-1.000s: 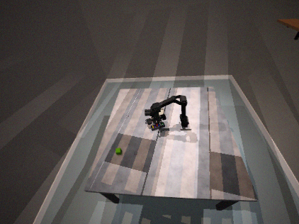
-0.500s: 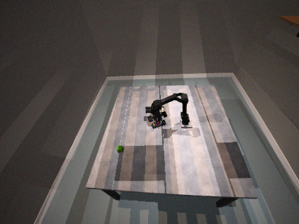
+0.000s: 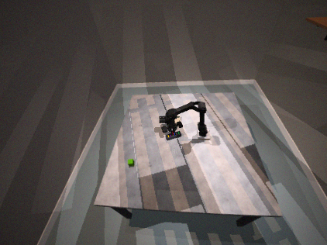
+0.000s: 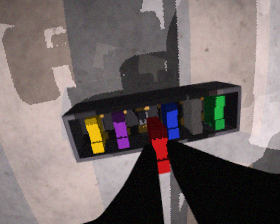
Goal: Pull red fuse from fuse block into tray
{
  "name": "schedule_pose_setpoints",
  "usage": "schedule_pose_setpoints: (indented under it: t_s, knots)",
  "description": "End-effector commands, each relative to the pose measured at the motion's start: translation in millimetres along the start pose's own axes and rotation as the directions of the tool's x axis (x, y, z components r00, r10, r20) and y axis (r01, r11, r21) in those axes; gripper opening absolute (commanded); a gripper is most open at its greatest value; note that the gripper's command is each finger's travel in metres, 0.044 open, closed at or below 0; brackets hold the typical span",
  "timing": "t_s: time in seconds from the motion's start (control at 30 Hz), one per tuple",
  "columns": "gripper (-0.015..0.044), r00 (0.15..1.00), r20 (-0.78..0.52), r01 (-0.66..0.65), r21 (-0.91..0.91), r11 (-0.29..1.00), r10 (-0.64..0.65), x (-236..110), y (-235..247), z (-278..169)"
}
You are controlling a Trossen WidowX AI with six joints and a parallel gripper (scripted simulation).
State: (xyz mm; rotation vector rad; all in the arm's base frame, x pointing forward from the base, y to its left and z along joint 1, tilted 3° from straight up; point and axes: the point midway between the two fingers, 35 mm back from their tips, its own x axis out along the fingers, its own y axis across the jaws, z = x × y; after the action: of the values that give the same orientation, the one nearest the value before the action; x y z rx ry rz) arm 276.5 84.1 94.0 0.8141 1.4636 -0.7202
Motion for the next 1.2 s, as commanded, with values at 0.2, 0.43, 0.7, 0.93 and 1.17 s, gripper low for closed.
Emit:
schedule_pose_setpoints:
  t_s: [0.2, 0.43, 0.7, 0.93, 1.17]
  knots:
    - [0.0000, 1.000, 0.006, -0.008, -0.003, 1.000, 0.008, -17.2, 2.2, 1.2]
    - [0.0000, 1.000, 0.006, -0.008, -0.003, 1.000, 0.008, -23.0, 2.0, 1.1]
    - [0.0000, 1.000, 0.008, -0.008, -0.003, 1.000, 0.008, -23.2, 1.3, 8.8]
    - [0.0000, 1.000, 0.012, -0.007, -0.003, 1.000, 0.007, -24.2, -4.8, 45.7]
    - [0.0000, 1.000, 0.016, -0.005, -0.003, 1.000, 0.006, -25.0, -16.0, 82.4]
